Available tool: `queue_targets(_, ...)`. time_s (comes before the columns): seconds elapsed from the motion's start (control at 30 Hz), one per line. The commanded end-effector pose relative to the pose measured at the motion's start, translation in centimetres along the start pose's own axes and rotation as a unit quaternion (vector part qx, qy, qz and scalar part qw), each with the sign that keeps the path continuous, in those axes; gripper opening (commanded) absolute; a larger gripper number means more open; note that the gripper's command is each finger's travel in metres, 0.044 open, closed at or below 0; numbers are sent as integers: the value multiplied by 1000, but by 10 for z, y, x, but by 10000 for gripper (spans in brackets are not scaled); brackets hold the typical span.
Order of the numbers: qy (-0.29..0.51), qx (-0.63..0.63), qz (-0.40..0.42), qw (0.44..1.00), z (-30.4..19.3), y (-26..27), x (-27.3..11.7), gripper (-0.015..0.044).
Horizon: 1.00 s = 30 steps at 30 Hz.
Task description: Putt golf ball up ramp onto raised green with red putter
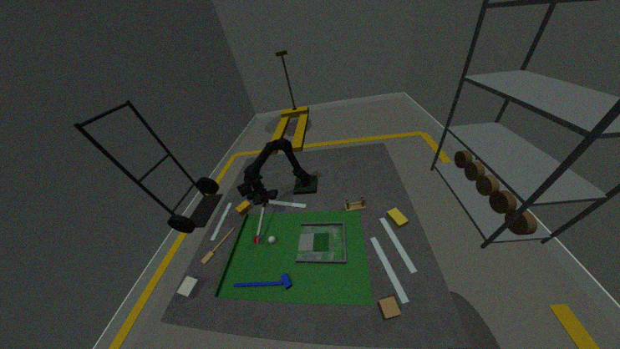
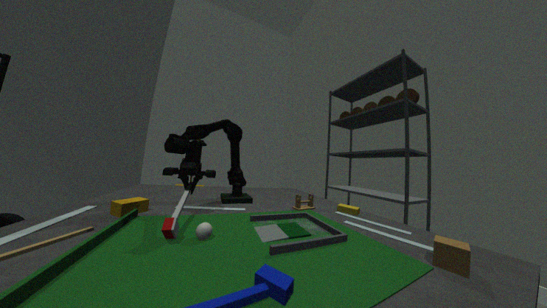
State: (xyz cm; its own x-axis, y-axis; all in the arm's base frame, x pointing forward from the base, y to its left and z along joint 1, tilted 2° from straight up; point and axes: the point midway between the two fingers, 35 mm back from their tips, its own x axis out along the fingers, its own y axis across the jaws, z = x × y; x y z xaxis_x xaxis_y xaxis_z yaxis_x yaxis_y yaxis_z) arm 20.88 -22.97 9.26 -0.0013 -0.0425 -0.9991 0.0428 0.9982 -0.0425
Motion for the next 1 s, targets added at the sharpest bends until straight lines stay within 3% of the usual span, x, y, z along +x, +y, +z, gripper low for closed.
queue_targets(0.0, -2, -4, 2, 1000, 7, 31, -2, 0)
queue_targets(0.27, -3, -7, 5, 1000, 0, 129, 0, 0)
queue_targets(0.5, -3, -7, 5, 1000, 1, 131, -7, 0)
queue_targets(0.87, -3, -7, 5, 1000, 0, 130, -57, 0)
queue_targets(0.97, -1, -9, 5, 1000, 1, 130, -51, 0)
